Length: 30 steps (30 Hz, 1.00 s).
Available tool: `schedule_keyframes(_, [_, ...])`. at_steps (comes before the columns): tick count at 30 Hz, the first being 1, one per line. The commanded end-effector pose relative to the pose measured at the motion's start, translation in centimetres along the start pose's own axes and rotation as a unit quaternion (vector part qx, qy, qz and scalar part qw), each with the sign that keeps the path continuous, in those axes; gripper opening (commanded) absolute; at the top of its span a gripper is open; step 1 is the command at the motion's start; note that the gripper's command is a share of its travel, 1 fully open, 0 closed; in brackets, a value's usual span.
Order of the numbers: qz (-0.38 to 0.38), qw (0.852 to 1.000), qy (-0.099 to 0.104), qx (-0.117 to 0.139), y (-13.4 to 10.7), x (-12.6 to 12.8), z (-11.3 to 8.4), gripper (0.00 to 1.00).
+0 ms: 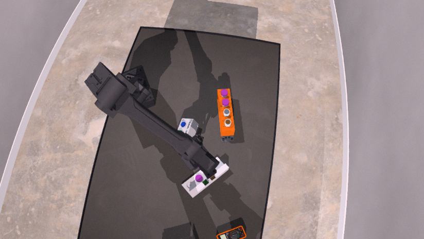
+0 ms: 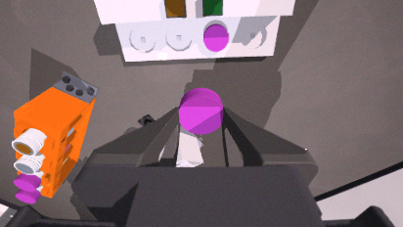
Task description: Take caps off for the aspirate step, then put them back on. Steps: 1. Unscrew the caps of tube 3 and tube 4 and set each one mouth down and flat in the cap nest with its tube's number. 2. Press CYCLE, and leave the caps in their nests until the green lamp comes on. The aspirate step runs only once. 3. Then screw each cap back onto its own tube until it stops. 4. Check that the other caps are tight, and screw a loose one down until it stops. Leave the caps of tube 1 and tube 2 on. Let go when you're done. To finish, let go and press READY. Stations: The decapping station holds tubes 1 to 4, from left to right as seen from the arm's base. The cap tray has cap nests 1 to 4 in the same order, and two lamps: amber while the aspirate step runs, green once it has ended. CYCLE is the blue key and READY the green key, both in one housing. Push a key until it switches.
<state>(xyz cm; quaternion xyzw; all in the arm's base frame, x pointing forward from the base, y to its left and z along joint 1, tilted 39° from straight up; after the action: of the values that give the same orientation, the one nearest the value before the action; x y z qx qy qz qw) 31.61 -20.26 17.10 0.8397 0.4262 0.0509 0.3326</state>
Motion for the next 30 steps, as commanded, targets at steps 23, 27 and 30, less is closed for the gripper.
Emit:
schedule_keyframes(23, [-0.028,1.0,-0.002,0.011,2.1,-7.3,0.3,0.0])
schedule_keyframes(27, [-0.028,1.0,0.0,0.008,2.3,-7.0,0.2,0.0])
schedule_keyframes(30, [-0.024,1.0,-0.003,0.009,2.2,-7.3,0.2,0.0])
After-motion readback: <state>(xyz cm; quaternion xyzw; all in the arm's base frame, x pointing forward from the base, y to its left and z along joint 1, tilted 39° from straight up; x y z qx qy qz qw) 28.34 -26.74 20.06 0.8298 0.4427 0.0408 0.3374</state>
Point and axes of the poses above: the point where the finger pads meet when closed, its own z axis out along the fingers, its own x axis across the jaws, y = z × x, the point moved 5 cm from there along -z, back along the fingers, and after that the axes turned 6 degrees about -z, right-handed, at the moved point
